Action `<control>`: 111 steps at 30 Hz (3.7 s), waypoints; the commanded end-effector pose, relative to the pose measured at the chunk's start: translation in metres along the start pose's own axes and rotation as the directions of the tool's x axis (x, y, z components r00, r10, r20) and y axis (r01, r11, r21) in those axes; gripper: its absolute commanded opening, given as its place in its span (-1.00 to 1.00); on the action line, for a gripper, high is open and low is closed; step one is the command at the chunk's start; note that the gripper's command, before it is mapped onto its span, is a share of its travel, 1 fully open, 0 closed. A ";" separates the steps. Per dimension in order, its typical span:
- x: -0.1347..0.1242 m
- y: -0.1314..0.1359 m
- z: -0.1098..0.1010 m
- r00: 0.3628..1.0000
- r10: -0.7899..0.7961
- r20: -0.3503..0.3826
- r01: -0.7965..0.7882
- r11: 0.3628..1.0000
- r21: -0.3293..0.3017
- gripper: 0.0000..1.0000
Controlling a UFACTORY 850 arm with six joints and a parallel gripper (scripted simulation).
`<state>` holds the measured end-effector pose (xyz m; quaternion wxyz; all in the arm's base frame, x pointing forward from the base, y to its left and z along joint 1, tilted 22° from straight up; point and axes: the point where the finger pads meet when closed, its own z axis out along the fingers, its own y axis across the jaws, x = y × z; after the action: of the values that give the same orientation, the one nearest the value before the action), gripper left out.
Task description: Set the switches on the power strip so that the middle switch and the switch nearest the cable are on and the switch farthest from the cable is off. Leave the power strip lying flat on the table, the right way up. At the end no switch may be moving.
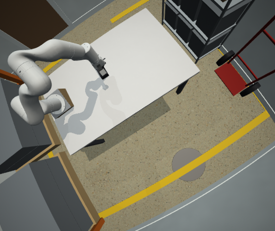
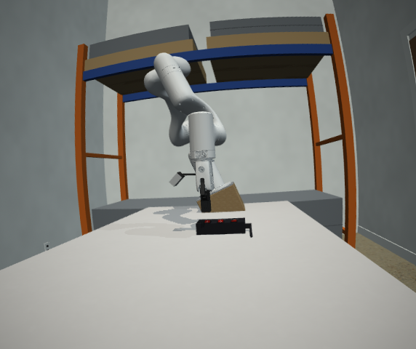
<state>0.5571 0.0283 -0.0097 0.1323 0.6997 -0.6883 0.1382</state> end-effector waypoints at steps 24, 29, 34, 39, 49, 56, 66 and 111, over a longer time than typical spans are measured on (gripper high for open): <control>-0.041 0.017 -0.015 1.000 0.000 -0.001 0.000 1.000 0.001 -1.00; -0.044 0.019 -0.016 1.000 0.000 -0.001 0.000 1.000 0.001 -1.00; -0.044 0.019 -0.016 1.000 0.000 -0.001 0.000 1.000 0.001 -1.00; -0.044 0.019 -0.016 1.000 0.000 -0.001 0.000 1.000 0.001 -1.00; -0.044 0.019 -0.016 1.000 0.000 -0.001 0.000 1.000 0.001 -1.00; -0.044 0.019 -0.016 1.000 0.000 -0.001 0.000 1.000 0.001 -1.00; -0.044 0.018 -0.015 1.000 0.000 -0.001 0.000 1.000 0.001 -1.00; -0.046 0.017 0.024 1.000 0.000 0.000 0.000 1.000 0.001 -1.00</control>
<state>0.5386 0.0623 -0.0462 0.1325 0.6997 -0.6884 0.1381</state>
